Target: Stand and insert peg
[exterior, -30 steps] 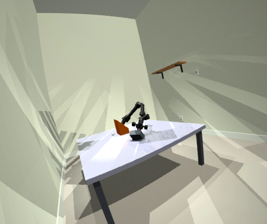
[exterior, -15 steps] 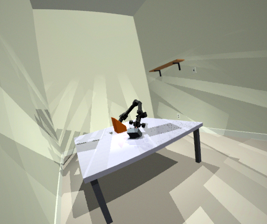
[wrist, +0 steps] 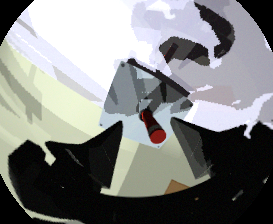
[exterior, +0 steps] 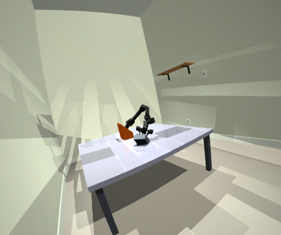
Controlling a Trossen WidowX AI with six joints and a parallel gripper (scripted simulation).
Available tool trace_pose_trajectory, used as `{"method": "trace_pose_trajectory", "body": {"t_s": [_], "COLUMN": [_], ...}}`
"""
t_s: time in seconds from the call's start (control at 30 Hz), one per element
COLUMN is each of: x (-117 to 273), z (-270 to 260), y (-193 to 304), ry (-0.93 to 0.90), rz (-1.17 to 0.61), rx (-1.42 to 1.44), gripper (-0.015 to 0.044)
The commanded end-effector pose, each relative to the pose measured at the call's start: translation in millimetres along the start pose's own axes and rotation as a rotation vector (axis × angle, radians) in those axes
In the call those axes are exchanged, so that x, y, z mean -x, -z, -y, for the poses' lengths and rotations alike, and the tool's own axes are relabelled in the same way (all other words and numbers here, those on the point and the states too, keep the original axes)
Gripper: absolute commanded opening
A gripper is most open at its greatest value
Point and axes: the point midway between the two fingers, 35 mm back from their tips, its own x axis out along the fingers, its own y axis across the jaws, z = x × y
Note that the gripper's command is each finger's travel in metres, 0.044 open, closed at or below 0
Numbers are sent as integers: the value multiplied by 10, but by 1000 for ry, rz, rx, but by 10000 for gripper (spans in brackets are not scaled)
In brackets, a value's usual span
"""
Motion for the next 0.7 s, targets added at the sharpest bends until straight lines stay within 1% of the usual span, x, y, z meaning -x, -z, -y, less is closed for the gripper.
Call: {"method": "trace_pose_trajectory", "body": {"t_s": [0.0, 0.03, 0.67], "x": [25, 37, 326], "z": [2, 3, 25], "y": [3, 4, 20], "ry": [1, 1, 1], "rz": [0, 0, -1], "rx": [0, 0, 2], "gripper": [420, 440, 440]}}
